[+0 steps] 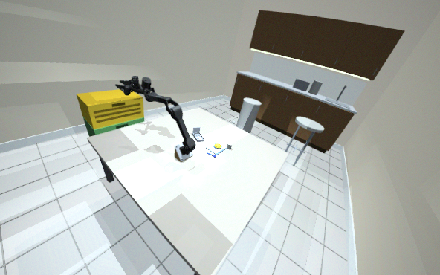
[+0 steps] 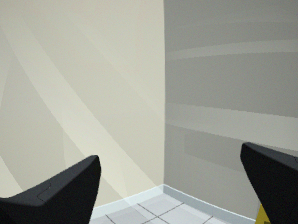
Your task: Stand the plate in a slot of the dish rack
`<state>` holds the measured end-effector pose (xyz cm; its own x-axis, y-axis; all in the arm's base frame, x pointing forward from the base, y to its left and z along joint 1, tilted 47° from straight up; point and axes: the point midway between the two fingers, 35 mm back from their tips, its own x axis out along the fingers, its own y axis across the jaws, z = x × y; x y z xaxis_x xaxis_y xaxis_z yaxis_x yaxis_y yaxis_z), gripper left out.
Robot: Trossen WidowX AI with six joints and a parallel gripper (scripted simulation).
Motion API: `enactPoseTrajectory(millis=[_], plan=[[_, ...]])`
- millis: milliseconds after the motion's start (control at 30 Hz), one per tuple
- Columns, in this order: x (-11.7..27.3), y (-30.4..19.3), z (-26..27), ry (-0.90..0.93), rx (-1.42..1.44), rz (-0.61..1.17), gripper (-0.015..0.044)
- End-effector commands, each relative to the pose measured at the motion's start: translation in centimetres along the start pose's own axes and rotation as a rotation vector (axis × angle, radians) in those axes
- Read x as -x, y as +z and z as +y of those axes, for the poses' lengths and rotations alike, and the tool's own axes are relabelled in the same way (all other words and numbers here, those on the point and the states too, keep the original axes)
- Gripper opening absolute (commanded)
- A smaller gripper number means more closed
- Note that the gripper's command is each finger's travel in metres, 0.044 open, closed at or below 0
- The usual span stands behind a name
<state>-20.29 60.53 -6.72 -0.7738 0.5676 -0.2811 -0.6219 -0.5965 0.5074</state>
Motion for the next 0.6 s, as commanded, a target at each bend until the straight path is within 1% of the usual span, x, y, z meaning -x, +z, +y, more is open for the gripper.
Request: enactPoseTrajectory(millis=[0,67,233,567], plan=[[0.1,0.1,-0.1,-0.005,-0.003,0.000,0.0400],[1.0,0.7,-1.3,-0.046,-0.024,-0.001,0.0400],[4.6,2.8,-5.3,-0.201,-0.104,-0.003,0.0400],[13.9,5.7,-12.2,-0.505,-0.271,0.004,0.0400]])
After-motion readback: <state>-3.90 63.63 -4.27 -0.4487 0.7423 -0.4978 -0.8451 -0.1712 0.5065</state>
